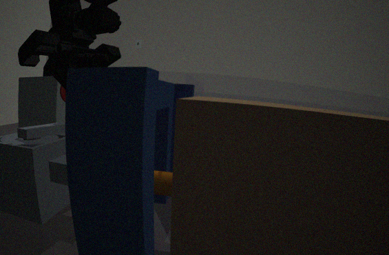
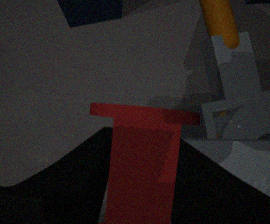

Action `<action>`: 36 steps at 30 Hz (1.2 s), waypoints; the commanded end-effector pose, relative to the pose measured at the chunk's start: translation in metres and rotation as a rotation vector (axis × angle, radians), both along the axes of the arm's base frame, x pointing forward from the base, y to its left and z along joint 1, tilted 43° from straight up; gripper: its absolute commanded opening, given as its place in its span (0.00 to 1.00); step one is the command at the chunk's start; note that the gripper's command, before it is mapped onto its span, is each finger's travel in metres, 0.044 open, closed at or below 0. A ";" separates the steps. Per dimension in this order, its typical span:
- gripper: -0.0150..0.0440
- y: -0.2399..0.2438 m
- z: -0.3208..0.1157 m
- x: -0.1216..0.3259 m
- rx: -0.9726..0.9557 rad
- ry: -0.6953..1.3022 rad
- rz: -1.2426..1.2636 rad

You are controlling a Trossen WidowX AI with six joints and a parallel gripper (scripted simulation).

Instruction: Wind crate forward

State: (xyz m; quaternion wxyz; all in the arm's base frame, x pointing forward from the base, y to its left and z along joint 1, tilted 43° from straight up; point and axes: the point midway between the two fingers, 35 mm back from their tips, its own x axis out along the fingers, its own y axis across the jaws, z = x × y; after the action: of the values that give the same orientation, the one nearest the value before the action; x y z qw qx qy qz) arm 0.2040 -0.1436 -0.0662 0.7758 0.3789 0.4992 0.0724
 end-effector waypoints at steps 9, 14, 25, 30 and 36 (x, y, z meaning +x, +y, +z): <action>0.25 0.003 -0.001 -0.020 0.002 0.024 -0.002; 0.25 0.003 -0.002 -0.025 0.001 0.025 -0.002; 0.25 0.002 -0.004 -0.038 0.001 0.026 -0.002; 0.25 0.002 -0.005 -0.043 0.001 0.026 -0.002; 0.25 0.001 -0.007 -0.049 0.001 0.027 -0.002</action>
State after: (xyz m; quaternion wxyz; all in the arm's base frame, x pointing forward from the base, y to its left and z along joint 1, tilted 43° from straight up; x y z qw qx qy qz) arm 0.1624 -0.1422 -0.0695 0.7742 0.3813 0.5002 0.0704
